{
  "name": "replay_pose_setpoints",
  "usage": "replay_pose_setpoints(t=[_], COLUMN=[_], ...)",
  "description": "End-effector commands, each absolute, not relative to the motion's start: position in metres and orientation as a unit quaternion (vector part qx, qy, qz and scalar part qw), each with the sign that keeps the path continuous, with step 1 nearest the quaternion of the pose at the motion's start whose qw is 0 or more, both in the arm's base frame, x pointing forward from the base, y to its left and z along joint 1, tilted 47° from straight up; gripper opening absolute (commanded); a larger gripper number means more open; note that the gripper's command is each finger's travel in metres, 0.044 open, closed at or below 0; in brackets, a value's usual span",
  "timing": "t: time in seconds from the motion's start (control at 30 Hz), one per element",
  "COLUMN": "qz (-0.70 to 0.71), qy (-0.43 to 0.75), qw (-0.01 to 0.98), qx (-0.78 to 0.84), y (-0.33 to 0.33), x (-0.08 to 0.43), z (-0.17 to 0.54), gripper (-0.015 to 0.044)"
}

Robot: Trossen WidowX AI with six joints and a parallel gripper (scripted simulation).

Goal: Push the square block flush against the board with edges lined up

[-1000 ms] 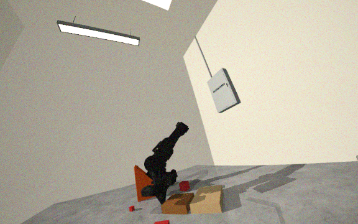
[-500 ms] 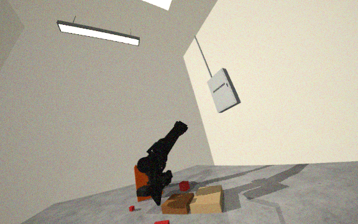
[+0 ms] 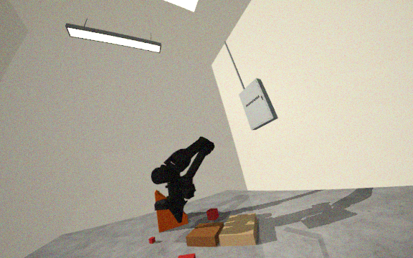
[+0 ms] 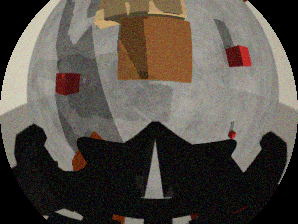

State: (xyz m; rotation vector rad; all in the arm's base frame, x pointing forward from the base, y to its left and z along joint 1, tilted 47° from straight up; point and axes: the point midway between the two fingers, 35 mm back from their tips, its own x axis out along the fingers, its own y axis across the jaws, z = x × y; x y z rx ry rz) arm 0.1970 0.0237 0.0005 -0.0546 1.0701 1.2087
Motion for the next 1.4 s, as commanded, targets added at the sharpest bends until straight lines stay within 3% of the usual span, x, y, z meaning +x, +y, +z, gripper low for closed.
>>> replay_pose_setpoints(t=[0.0, 0.23, 0.4, 1.37], qz=[0.542, 0.542, 0.543, 0.542], qy=[0.481, 0.481, 0.48, 0.481], qw=[0.689, 0.689, 0.689, 0.689], qx=[-0.026, -0.024, -0.023, -0.024], y=[0.021, 0.036, 0.073, 0.091], x=[0.197, 0.212, 0.208, 0.233], z=[0.005, 0.016, -0.018, -0.002], gripper=[0.0, 0.0, 0.0, 0.0])
